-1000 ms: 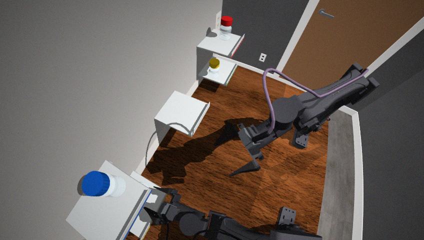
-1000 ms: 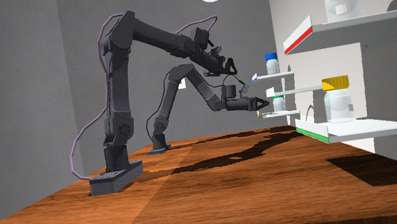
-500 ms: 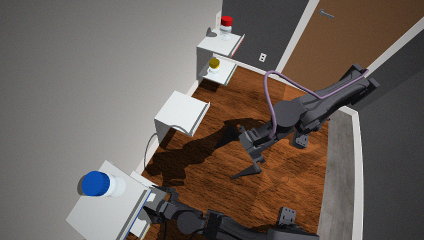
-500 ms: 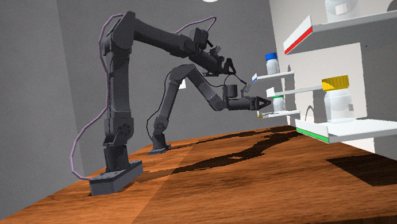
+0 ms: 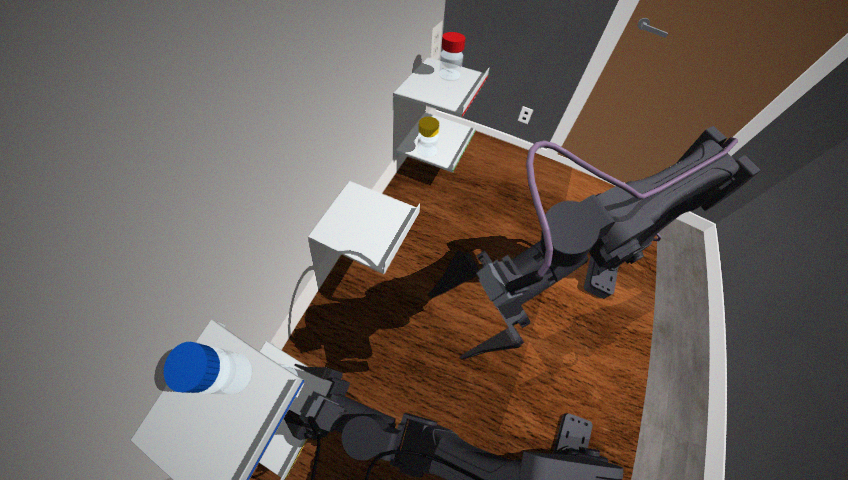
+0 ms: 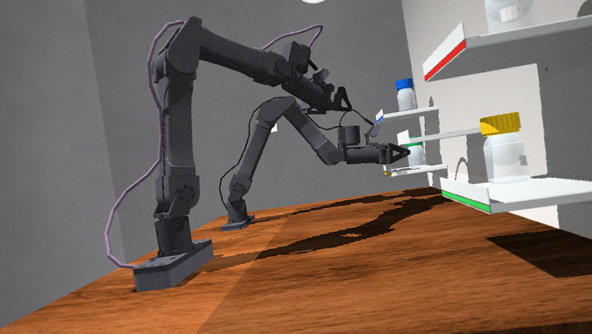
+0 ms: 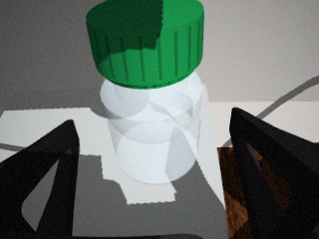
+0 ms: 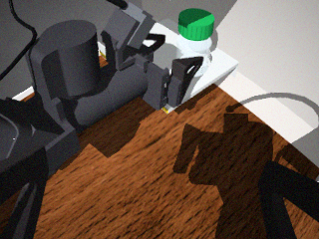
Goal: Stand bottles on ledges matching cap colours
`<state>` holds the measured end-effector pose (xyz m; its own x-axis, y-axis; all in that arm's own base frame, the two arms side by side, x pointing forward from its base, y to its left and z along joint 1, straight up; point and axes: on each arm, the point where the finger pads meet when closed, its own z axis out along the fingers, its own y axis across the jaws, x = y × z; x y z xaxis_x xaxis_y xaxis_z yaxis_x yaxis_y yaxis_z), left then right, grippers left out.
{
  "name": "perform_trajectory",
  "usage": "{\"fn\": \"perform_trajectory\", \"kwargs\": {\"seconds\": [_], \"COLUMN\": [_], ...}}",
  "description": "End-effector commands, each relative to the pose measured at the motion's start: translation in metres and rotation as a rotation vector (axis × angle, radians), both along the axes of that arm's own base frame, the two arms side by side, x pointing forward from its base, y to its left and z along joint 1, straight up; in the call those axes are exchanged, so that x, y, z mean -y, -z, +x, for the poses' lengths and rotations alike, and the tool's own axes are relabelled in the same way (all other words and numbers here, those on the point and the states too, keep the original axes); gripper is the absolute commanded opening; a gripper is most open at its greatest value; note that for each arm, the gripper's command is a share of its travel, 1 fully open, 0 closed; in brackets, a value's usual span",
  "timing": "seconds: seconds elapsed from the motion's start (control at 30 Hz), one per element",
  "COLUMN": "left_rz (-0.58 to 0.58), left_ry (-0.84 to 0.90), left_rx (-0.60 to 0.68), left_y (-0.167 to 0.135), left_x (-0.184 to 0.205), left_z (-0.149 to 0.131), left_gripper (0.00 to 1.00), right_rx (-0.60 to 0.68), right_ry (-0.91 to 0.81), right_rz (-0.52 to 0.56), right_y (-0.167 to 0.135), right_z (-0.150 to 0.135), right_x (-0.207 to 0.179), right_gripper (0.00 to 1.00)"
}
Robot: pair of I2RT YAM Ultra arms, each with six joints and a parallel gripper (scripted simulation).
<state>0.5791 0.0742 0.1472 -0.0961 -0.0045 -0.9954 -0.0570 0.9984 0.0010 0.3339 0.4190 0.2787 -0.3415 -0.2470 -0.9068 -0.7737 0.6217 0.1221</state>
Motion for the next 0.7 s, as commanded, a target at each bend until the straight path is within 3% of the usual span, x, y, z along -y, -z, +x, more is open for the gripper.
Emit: {"fn": "perform_trajectory", "kwargs": {"seconds": [0.0,0.67], "left_rz": [-0.001,-0.002], "left_ry": [0.004,0.006], "left_rx": [-0.003,-0.002], "left_y": [-0.002,0.0], "left_x": [0.005,0.005], "left_z": [0.011,0.029], "left_gripper": [0.81,0.81], "right_rx": [0.014,0.014], "right_ry": [0.017,0.017], "right_rz": [0.011,0.011], "right_y": [-0.012,-0.012], "right_z": [0.004,0.004], "right_x": [0.003,0.003], "right_gripper": [1.0,1.0]}}
